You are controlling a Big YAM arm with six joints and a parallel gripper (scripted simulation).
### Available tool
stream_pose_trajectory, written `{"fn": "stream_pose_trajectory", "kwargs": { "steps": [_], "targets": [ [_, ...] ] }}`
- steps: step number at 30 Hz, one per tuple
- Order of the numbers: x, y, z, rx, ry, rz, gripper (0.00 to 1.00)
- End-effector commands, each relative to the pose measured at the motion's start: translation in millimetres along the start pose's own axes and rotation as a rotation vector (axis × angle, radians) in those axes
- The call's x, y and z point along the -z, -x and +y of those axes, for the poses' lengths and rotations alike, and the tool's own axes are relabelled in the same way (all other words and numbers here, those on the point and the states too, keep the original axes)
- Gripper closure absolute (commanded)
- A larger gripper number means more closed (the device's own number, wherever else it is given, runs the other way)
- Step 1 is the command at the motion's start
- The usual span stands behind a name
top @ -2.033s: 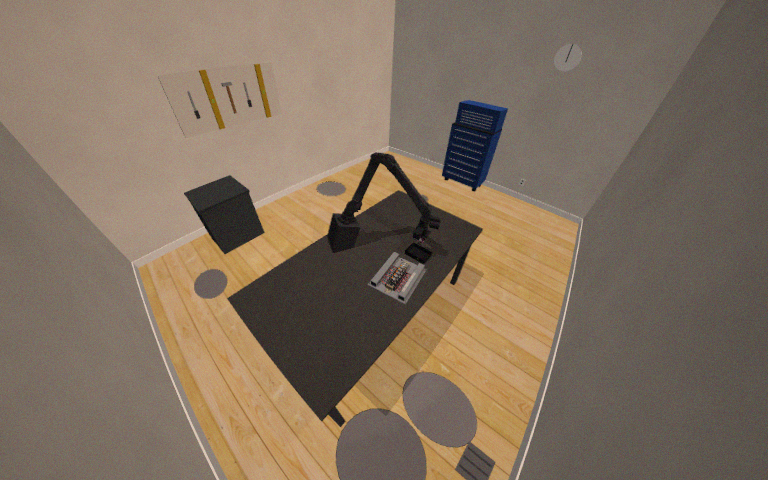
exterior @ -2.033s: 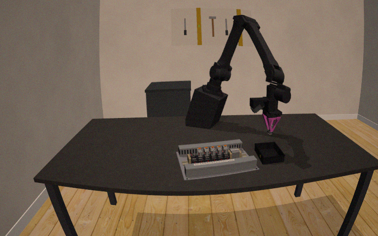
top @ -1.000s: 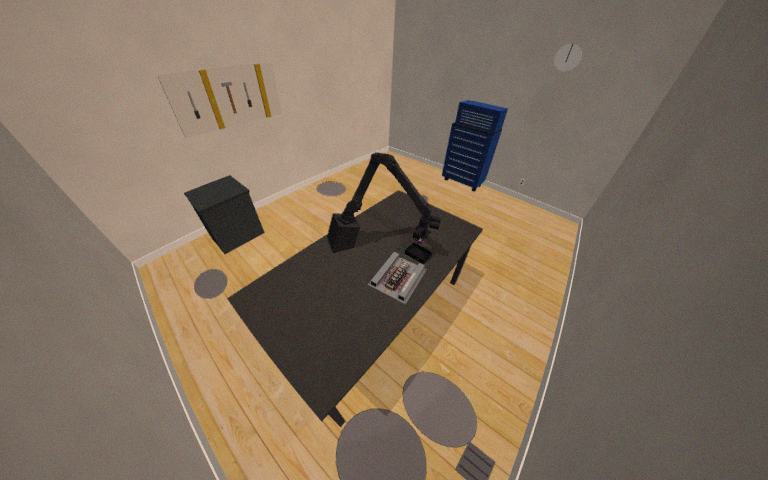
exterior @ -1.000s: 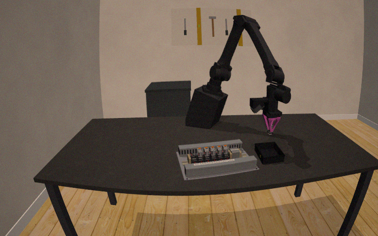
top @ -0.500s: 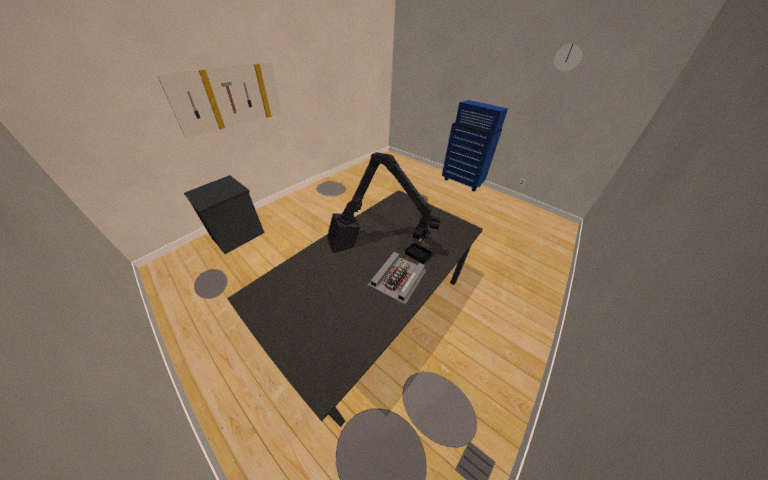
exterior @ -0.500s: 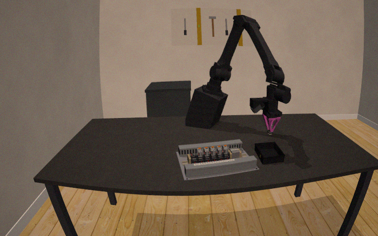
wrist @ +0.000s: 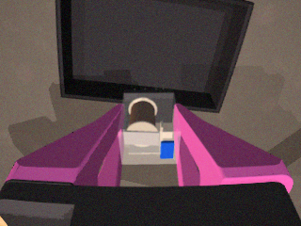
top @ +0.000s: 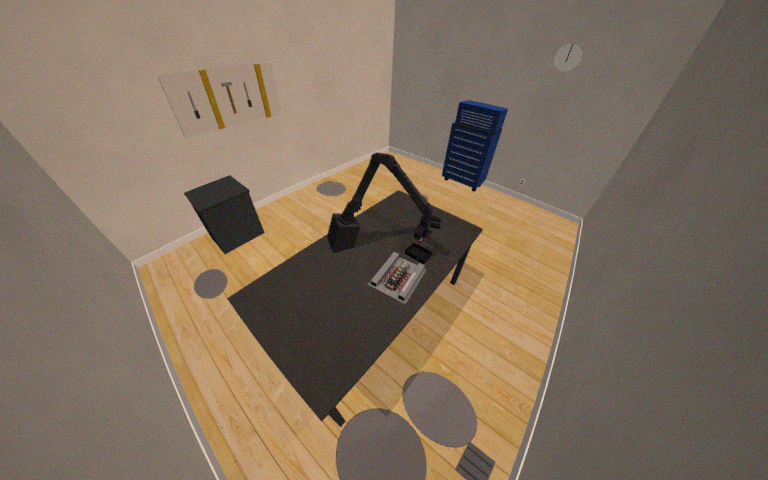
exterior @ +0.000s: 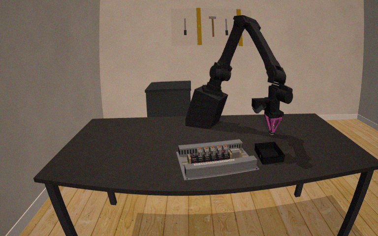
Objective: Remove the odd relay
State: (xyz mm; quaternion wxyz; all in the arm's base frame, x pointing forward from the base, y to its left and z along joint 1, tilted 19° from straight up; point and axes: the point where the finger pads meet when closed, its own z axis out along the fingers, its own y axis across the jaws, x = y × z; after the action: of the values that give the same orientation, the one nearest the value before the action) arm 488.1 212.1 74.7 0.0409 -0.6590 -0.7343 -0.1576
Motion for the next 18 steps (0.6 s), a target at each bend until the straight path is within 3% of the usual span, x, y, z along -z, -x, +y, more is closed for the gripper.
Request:
{"fn": "stream_pose_trajectory", "kwargs": {
  "steps": [1, 18],
  "targets": [
    [15.4, -14.2, 20.3, 0.011, 0.039, 0.008, 1.00],
    [19.7, -14.4, 22.4, 0.015, 0.050, 0.011, 1.00]
  ]
}}
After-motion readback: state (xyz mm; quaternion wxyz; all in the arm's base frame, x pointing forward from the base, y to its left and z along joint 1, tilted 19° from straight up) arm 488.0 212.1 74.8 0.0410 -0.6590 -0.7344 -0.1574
